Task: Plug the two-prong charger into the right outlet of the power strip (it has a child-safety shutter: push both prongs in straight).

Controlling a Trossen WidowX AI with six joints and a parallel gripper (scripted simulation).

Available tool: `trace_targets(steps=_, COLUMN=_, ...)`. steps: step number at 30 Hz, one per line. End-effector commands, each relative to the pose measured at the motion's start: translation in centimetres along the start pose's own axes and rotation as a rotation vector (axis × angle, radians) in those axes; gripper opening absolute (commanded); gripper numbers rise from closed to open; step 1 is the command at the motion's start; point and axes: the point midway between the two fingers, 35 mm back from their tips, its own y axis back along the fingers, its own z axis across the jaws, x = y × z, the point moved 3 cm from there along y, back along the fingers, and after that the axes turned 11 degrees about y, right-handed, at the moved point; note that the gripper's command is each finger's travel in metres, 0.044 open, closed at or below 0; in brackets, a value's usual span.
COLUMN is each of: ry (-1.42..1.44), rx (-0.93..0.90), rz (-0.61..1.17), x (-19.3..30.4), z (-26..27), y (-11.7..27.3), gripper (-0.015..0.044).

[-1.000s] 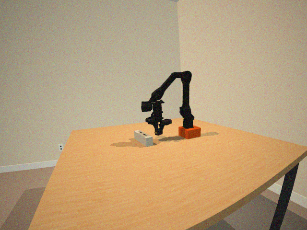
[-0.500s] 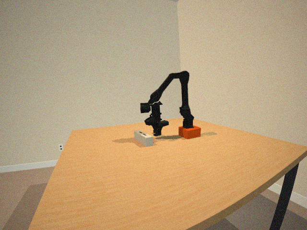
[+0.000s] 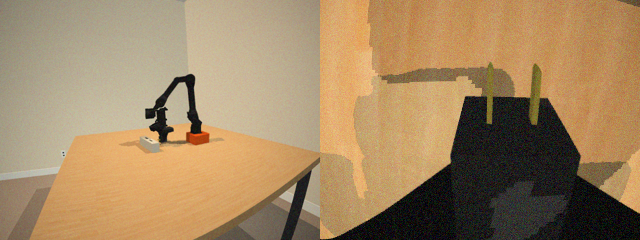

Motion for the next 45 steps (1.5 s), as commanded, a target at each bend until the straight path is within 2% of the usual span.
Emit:
trace_targets(steps=1, ry=-0.016, rx=-0.008, rz=0.002, x=-0.5, z=-0.3, y=-0.2, gripper=0.0)
trace_targets(steps=45, ry=-0.059, rx=-0.009, rz=-0.002, x=-4.2, z=-1.7, y=-0.3, gripper=0.0)
